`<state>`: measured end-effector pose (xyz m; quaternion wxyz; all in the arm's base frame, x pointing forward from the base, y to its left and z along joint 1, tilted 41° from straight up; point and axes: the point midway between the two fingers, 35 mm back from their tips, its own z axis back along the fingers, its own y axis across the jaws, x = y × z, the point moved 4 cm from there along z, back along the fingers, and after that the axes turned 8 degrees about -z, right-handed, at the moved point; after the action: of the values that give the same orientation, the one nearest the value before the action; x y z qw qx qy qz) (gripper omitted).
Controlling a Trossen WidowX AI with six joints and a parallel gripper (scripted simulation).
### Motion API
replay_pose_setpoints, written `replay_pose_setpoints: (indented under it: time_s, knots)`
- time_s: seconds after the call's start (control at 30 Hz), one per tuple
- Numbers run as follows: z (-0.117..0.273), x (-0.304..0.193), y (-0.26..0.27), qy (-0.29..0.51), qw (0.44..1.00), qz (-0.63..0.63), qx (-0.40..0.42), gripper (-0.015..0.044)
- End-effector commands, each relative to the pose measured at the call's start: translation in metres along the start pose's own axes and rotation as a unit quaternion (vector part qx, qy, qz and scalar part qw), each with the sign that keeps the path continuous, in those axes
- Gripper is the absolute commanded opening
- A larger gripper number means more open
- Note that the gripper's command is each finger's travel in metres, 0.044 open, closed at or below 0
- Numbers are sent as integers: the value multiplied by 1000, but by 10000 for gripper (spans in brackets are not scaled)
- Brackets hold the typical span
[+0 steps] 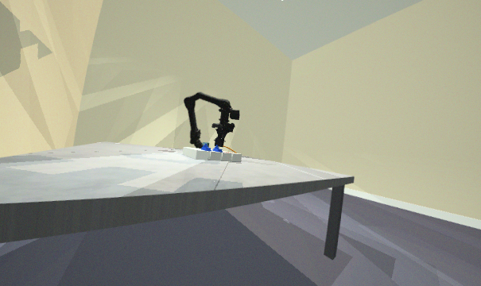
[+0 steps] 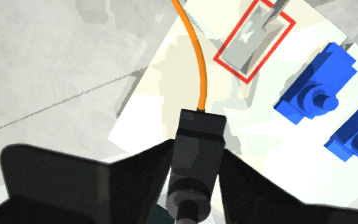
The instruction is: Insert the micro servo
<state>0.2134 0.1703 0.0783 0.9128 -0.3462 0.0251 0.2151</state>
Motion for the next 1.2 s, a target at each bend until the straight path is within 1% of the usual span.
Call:
replay_pose_setpoints:
  time_s: [0.0, 0.3, 0.63, 1.17]
  knots:
    - [0, 0, 1, 0, 997, -77, 1, 0]
    - [0, 0, 1, 0, 975, -221, 1, 0]
    - [0, 6, -1, 0, 975, -224, 1, 0]
    - [1, 66, -21, -1, 974, -225, 2, 0]
